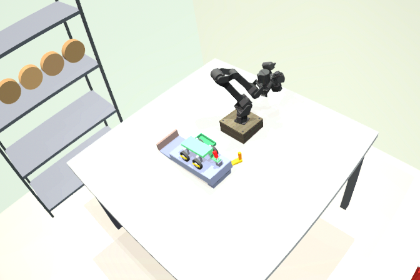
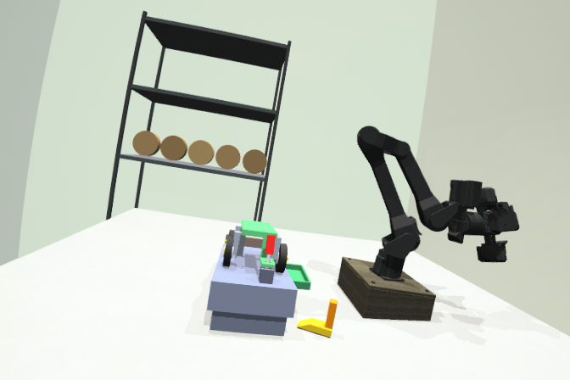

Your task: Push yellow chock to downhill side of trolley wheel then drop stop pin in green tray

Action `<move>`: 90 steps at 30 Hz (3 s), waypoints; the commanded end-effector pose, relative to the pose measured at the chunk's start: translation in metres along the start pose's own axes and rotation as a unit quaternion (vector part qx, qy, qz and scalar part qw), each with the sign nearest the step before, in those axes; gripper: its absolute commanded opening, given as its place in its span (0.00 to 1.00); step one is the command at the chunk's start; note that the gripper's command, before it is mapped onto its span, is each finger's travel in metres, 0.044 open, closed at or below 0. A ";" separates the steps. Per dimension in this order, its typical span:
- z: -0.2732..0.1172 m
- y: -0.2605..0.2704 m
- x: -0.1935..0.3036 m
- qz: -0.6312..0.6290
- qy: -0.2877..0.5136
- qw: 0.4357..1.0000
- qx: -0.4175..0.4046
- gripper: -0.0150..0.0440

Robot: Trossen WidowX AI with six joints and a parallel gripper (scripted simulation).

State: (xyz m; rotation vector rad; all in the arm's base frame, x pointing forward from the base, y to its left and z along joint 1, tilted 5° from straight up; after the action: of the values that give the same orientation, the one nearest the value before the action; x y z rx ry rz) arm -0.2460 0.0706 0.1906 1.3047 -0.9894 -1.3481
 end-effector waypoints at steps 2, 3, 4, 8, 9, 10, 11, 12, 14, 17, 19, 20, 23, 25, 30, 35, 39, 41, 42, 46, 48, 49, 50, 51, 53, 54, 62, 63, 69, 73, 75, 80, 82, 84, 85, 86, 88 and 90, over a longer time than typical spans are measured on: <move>0.000 -0.002 -0.005 0.009 -0.010 1.000 0.007 0.84; -0.001 -0.005 -0.012 0.020 -0.022 0.999 0.016 0.80; -0.002 -0.008 -0.020 0.033 -0.038 0.998 0.026 0.75; -0.010 -0.020 -0.052 0.086 -0.100 0.989 0.062 0.58; -0.013 -0.023 -0.059 0.100 -0.116 0.986 0.070 0.58; -0.016 -0.026 -0.067 0.113 -0.132 0.982 0.078 0.58; -0.019 -0.029 -0.075 0.127 -0.148 0.977 0.086 0.58; -0.023 -0.032 -0.082 0.141 -0.164 0.972 0.093 0.58; -0.031 -0.038 -0.096 0.168 -0.197 0.960 0.105 0.58; -0.045 -0.047 -0.117 0.209 -0.246 0.939 0.122 0.58; -0.056 -0.052 -0.129 0.236 -0.279 0.922 0.130 0.58; -0.062 -0.055 -0.135 0.249 -0.295 0.913 0.134 0.58; -0.081 -0.062 -0.152 0.287 -0.343 0.883 0.143 0.58; -0.095 -0.067 -0.162 0.312 -0.375 0.860 0.147 0.58; -0.133 -0.077 -0.183 0.372 -0.451 0.797 0.150 0.58; -0.174 -0.085 -0.197 0.424 -0.522 0.726 0.145 0.58; -0.208 -0.089 -0.203 0.461 -0.574 0.663 0.135 0.58; -0.225 -0.091 -0.204 0.480 -0.598 0.629 0.128 0.58; -0.233 -0.092 -0.204 0.490 -0.610 0.611 0.124 0.58; -0.267 -0.095 -0.202 0.526 -0.653 0.536 0.104 0.58; -0.284 -0.096 -0.199 0.542 -0.672 0.497 0.092 0.58; -0.292 -0.096 -0.197 0.550 -0.681 0.477 0.086 0.58; -0.300 -0.096 -0.195 0.557 -0.689 0.457 0.079 0.58; -0.308 -0.096 -0.193 0.564 -0.697 0.437 0.073 0.58; -0.324 -0.097 -0.187 0.577 -0.712 0.397 0.060 0.58; -0.332 -0.097 -0.184 0.582 -0.718 0.377 0.053 0.58; -0.387 -0.093 -0.150 0.620 -0.756 0.208 -0.010 0.58; -0.393 -0.092 -0.145 0.623 -0.759 0.186 -0.019 0.58; -0.425 -0.084 -0.112 0.636 -0.766 0.053 -0.075 0.58; -0.443 -0.077 -0.087 0.638 -0.761 -0.035 -0.113 0.58; -0.450 -0.074 -0.074 0.637 -0.755 -0.079 -0.132 0.58; -0.463 -0.063 -0.041 0.629 -0.733 -0.186 -0.180 0.58; -0.467 -0.059 -0.027 0.624 -0.721 -0.227 -0.198 0.58; -0.470 -0.054 -0.014 0.618 -0.707 -0.268 -0.216 0.58; -0.471 -0.051 -0.007 0.614 -0.699 -0.288 -0.225 0.58; -0.472 -0.049 0.000 0.611 -0.691 -0.308 -0.234 0.58; -0.473 -0.045 0.009 0.605 -0.680 -0.334 -0.245 0.58; -0.473 -0.045 0.010 0.605 -0.679 -0.337 -0.246 0.58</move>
State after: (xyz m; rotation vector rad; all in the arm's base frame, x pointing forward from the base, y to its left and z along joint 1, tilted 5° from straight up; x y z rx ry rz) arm 0.2169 0.1122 0.0994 2.9292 1.3074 -0.0126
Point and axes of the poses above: the point midway between the two fingers, 35 mm back from their tips, its own z axis out along the fingers, its own y axis across the jaws, x = y × z, the point moved 2 cm from there along -z, back along the fingers, and after that the axes turned 10 degrees about z, right-handed, at the moved point
